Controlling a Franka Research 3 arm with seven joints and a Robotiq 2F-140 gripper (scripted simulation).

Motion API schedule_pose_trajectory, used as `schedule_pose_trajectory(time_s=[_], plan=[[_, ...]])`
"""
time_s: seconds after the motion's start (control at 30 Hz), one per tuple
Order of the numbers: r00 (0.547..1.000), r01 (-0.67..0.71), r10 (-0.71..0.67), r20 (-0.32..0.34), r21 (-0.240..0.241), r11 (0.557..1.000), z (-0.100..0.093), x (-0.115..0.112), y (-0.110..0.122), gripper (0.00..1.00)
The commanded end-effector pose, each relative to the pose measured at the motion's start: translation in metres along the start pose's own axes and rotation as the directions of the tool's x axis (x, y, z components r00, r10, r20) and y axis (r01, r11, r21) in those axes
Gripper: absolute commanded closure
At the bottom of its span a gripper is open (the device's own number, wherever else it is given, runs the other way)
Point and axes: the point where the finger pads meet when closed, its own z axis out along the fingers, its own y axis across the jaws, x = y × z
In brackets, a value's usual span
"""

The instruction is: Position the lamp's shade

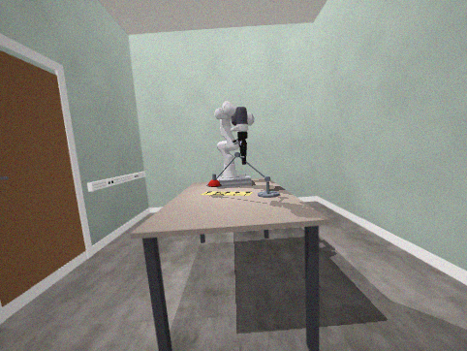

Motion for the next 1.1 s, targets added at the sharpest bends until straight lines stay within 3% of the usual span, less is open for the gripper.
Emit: schedule_pose_trajectory(time_s=[0.0,1.07], plan=[[1.0,0.015,-0.015,0.008,0.018,1.0,-0.01,-0.011,-0.001,0.9],[1.0,0.012,-0.012,0.005,0.016,1.0,-0.021,-0.023,0.0,0.9]])
